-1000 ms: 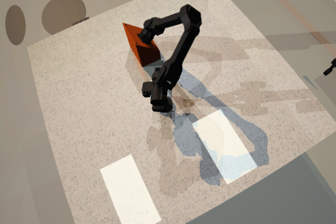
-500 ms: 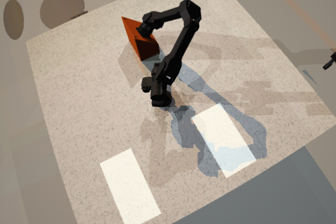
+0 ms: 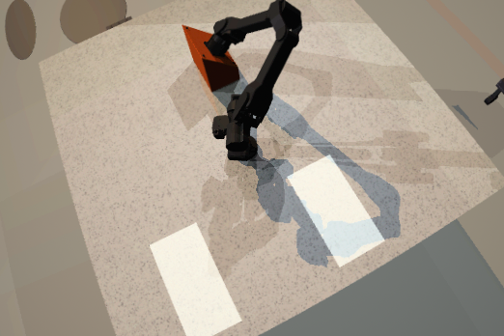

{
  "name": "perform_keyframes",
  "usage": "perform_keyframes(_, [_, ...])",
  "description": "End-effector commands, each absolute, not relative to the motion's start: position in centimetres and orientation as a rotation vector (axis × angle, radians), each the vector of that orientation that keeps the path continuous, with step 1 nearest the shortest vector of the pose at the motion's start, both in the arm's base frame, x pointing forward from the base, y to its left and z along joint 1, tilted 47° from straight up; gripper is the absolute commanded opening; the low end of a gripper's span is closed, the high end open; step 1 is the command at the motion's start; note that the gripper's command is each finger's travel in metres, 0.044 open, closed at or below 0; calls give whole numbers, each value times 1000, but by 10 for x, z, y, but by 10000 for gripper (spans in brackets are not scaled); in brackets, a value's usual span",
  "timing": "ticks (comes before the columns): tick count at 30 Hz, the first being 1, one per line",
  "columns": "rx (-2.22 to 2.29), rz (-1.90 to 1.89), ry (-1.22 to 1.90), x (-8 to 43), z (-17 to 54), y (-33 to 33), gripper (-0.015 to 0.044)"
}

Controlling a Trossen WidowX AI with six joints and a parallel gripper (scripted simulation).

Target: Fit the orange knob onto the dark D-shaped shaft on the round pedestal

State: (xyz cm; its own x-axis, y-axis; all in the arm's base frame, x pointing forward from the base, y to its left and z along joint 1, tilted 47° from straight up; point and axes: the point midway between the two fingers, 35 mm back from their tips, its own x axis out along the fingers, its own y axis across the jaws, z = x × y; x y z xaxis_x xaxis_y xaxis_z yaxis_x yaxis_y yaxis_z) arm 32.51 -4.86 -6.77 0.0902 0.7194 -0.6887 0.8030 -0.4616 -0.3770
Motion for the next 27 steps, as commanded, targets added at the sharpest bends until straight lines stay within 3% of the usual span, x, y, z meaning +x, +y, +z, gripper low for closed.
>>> perform_keyframes(1, [2245,-1322,1576,325,-68,-48,368])
perform_keyframes(4, [2245,-1322,1576,325,-68,-48,440])
perform_keyframes(11, [2245,-1322,1575,325,-66,-51,440])
perform_keyframes(17, [2243,-1326,1571,317,-4,-117,440])
perform_keyframes(27, [2243,-1326,1572,319,-5,-122,440])
